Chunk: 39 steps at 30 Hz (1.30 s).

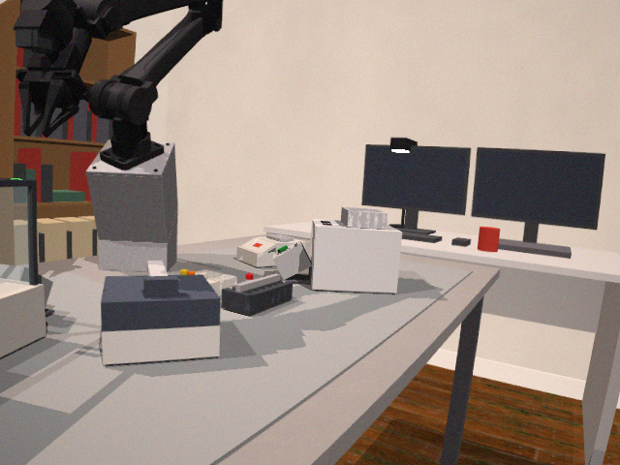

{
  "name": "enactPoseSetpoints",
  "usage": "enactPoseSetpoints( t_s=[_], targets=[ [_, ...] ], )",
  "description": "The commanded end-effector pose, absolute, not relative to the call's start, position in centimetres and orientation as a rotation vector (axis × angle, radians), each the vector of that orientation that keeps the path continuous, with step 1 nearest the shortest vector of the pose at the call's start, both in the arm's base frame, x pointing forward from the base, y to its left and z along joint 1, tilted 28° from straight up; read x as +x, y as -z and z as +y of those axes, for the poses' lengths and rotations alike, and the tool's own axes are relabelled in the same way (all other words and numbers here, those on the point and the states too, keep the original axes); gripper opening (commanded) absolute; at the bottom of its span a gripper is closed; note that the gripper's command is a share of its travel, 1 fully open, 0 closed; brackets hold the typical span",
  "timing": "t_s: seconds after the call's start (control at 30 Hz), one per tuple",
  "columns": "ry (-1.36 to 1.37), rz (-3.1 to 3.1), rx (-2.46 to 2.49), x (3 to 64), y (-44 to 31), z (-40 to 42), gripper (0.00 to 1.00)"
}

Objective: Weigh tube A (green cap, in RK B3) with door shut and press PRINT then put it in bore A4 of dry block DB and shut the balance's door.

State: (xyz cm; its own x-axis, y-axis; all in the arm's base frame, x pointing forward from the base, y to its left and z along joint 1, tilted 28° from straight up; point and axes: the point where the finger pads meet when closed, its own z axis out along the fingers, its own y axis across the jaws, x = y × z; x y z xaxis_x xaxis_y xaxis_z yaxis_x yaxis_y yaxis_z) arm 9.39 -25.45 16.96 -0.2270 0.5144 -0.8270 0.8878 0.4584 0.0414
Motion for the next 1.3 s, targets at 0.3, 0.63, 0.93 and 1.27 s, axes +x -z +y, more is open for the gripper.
enactPoseSetpoints(
  t_s=[0.3, 0.63, 0.93, 1.27],
  targets=[
    [0.671, 2.192, 0.787, 10.0, -20.6, -29.0, 0.3],
    [0.691, 2.364, 0.548, 10.4, -21.2, -30.5, 0.3],
    [0.702, 2.557, 0.188, 11.8, -22.2, -32.5, 0.3],
    [0.707, 2.691, -0.134, 12.5, -23.2, -34.7, 0.3]
  ],
)
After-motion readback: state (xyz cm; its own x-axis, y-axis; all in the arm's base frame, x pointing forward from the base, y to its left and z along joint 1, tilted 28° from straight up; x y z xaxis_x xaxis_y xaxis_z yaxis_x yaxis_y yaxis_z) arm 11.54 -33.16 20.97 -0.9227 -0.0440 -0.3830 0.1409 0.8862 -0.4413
